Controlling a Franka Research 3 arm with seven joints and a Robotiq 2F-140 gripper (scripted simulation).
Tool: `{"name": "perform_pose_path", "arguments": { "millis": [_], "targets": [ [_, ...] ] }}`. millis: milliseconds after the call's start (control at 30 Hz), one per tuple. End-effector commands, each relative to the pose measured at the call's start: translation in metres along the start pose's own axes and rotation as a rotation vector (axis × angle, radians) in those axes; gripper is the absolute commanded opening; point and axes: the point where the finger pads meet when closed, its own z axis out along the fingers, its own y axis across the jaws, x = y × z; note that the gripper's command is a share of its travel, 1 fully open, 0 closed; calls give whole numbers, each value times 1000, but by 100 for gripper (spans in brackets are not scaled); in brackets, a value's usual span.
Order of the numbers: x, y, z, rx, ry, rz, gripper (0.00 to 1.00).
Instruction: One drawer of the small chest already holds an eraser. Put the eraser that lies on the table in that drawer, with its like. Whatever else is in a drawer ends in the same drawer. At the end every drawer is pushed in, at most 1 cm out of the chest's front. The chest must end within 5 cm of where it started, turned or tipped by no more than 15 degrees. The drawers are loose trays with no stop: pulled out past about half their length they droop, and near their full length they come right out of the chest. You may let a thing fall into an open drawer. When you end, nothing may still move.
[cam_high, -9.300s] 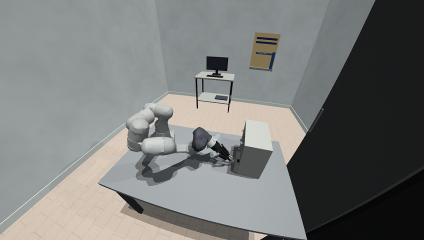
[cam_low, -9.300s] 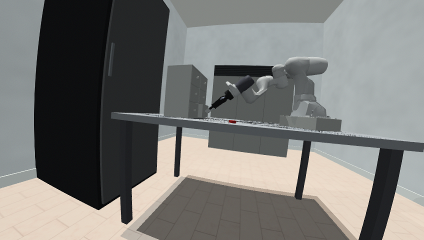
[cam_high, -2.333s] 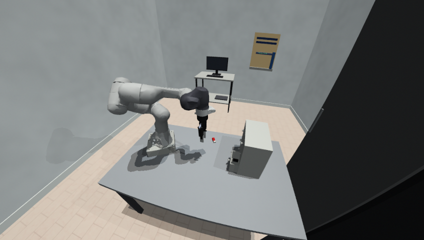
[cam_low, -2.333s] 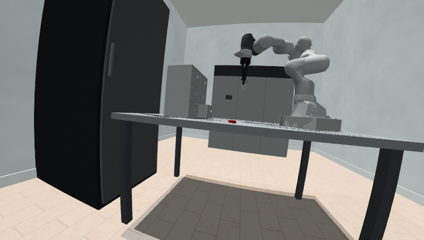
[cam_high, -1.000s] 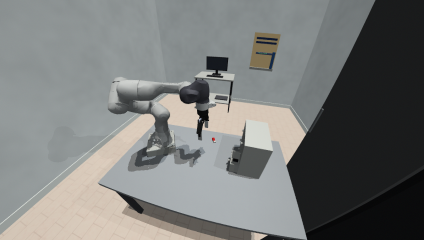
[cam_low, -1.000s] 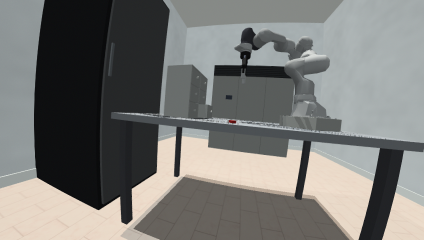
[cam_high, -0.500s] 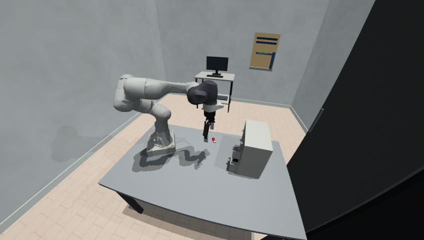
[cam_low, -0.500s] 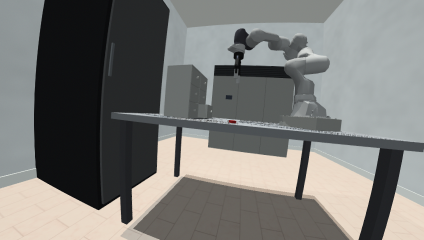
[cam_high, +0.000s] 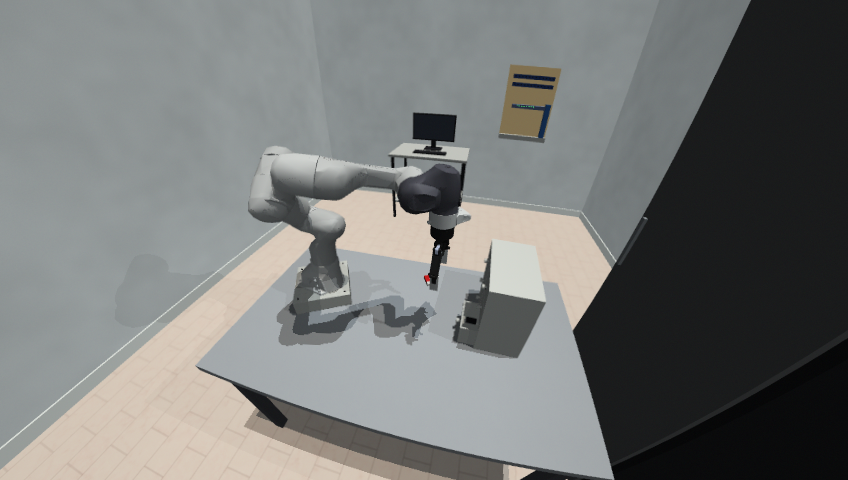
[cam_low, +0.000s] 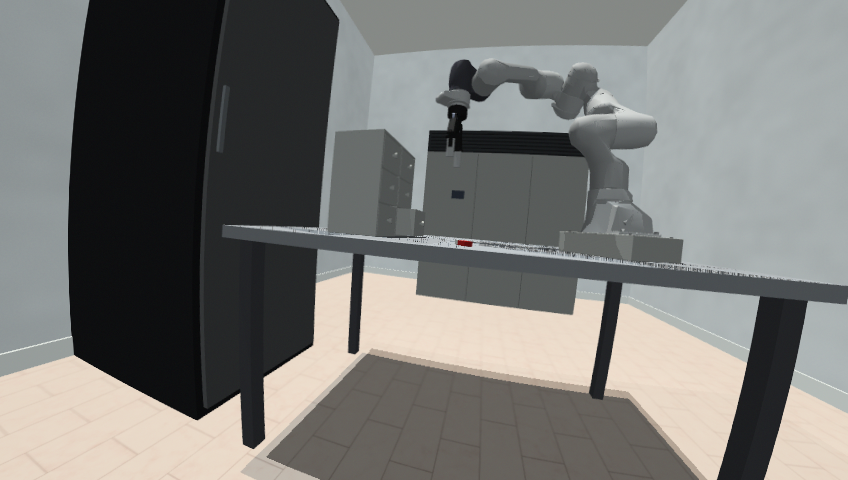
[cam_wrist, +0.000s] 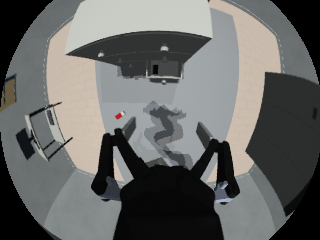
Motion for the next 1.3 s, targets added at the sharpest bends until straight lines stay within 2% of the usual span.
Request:
{"name": "perform_pose_path", "arguments": {
  "millis": [0,200,333,467,600,667,867,967,1100,1267],
  "targets": [
    [5,0,1,2,-5,-25,100],
    [6,0,1,2,-1,-26,100],
    [12,0,8,3,32,-35,100],
    [27,0,22,6,110,-57,100],
    [47,-1,43,10,220,-89,100],
    [47,-1,43,10,220,-89,100],
    [80,-2,76,16,394,-138,100],
    [92,-2,88,19,459,-157,100],
    [101,-2,98,20,510,-171,100],
    [104,-2,101,21,525,-176,100]
  ]
}}
